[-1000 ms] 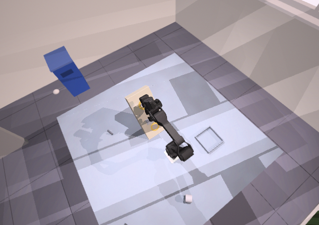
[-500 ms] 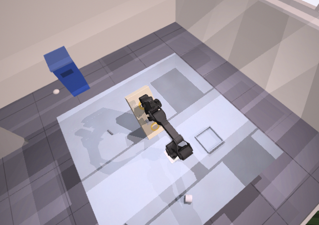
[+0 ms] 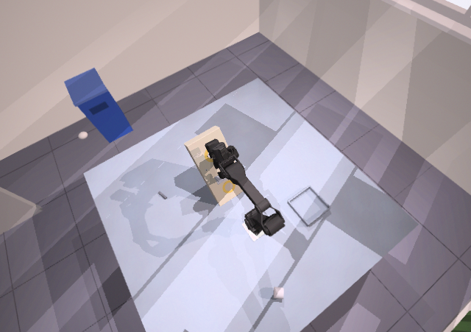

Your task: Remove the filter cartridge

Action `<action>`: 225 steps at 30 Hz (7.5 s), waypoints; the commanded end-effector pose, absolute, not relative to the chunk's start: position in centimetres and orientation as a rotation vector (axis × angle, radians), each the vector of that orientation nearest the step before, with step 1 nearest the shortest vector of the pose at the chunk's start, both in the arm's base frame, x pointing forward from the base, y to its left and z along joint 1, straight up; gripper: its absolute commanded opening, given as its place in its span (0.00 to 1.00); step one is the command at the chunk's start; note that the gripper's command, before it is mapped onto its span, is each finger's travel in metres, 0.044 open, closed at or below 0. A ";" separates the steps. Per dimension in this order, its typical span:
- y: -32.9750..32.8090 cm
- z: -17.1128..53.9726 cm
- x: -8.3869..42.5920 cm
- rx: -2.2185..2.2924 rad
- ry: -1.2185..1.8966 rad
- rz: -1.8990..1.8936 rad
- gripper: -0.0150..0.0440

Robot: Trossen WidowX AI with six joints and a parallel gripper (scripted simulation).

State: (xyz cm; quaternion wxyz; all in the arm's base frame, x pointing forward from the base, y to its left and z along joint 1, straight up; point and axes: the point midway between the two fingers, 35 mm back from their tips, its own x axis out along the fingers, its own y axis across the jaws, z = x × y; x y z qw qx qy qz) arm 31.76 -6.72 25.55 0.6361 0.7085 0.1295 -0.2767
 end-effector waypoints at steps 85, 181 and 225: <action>-7.1 24.4 33.8 1.615 0.290 -0.627 0.40; -7.2 24.1 34.2 0.049 0.582 -0.197 0.25; -7.2 24.1 34.2 0.093 0.578 -0.210 0.25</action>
